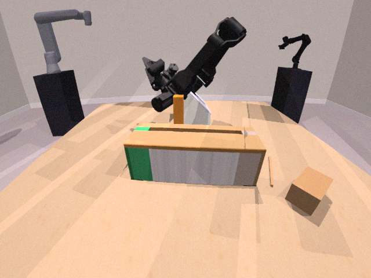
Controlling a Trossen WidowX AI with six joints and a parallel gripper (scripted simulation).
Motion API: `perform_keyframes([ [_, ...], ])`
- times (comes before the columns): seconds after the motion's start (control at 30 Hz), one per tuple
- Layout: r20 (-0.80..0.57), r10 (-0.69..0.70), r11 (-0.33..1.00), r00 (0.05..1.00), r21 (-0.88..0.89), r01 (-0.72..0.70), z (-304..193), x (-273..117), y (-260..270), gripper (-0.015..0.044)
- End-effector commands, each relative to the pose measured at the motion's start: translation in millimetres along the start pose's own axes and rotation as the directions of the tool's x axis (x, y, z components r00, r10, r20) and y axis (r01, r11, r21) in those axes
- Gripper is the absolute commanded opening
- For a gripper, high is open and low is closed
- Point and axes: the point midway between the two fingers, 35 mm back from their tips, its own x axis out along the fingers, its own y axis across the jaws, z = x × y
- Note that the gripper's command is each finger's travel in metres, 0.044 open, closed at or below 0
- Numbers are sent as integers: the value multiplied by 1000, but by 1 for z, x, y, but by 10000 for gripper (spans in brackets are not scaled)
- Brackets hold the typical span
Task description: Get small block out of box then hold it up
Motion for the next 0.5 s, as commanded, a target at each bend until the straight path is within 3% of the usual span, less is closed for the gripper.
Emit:
perform_keyframes([
  [0.0, -2, -8, 1000, 1000, -3, 8, 0, 0, -1, 400],
  [0.07, -20, -66, 997, 998, -39, 65, -3, 3, -9, 400],
  [0.2, -123, -242, 924, 962, -331, 190, -22, 2, -10, 400],
  [0.3, -214, -361, 818, 907, -541, 198, -37, -3, -8, 400],
  [0.37, -214, -362, 830, 907, -516, 210, -50, 5, 3, 400],
  [0.47, -320, -396, 826, 861, -534, 181, -63, 5, 26, 400],
])
